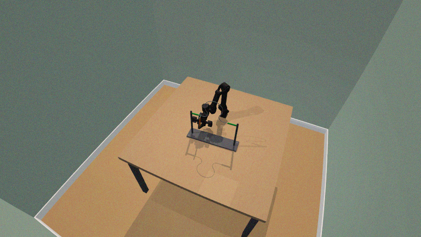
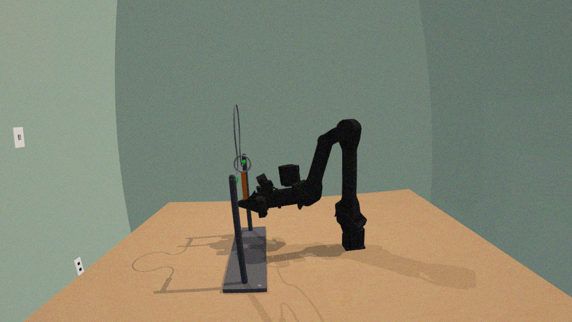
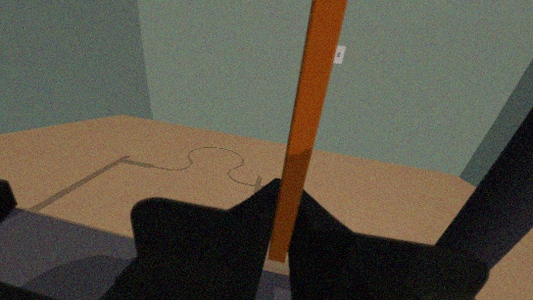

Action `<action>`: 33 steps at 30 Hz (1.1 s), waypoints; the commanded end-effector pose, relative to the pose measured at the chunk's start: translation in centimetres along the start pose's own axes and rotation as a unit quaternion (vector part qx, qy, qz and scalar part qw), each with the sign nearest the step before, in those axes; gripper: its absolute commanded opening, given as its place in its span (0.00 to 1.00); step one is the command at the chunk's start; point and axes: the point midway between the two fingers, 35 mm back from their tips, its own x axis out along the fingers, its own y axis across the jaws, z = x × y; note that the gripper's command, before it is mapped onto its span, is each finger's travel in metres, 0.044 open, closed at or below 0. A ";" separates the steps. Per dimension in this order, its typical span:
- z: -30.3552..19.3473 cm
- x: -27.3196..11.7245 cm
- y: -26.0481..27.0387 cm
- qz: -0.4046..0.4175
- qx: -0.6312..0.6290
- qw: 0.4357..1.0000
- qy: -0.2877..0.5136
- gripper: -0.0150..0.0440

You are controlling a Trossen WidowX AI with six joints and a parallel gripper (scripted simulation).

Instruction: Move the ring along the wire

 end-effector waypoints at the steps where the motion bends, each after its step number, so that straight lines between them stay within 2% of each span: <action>1: -0.2 -0.1 0.6 0.000 0.005 1.000 0.002 0.00; 17: -0.2 0.0 2.8 0.004 0.028 1.000 0.000 0.00; 33: 0.3 0.0 6.8 0.013 0.124 0.992 -0.003 0.00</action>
